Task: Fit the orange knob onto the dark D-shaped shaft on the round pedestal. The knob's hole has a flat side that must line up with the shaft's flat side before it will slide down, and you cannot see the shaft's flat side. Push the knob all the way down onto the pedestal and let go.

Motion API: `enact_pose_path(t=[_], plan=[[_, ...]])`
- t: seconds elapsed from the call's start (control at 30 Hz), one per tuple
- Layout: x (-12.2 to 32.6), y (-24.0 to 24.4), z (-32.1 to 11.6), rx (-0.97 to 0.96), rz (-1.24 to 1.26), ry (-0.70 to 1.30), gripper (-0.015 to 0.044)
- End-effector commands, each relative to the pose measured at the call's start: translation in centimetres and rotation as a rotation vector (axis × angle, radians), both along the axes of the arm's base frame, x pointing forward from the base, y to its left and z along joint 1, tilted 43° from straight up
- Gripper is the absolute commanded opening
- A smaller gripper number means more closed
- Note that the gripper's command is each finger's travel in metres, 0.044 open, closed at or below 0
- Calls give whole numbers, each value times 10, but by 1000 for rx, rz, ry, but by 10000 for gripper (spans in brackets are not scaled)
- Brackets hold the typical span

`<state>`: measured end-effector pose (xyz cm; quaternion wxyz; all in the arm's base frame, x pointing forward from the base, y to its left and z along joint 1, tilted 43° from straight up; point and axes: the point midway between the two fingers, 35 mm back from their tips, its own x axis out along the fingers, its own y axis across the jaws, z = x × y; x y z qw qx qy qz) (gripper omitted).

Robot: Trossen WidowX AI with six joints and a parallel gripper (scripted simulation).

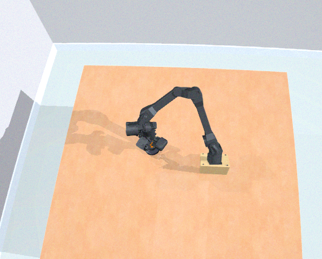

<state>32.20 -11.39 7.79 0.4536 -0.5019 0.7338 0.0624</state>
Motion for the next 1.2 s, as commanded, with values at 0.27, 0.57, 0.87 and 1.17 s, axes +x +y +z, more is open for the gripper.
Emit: enact_pose_path(t=[0.27, 0.57, 0.87, 1.17], plan=[[2, -1, 2, -78, -660, -618, 0], [1, 0, 0, -110, -939, -879, 0], [0, -2, -2, -110, -939, -879, 0], [2, 0, 1, -110, -939, -879, 0]])
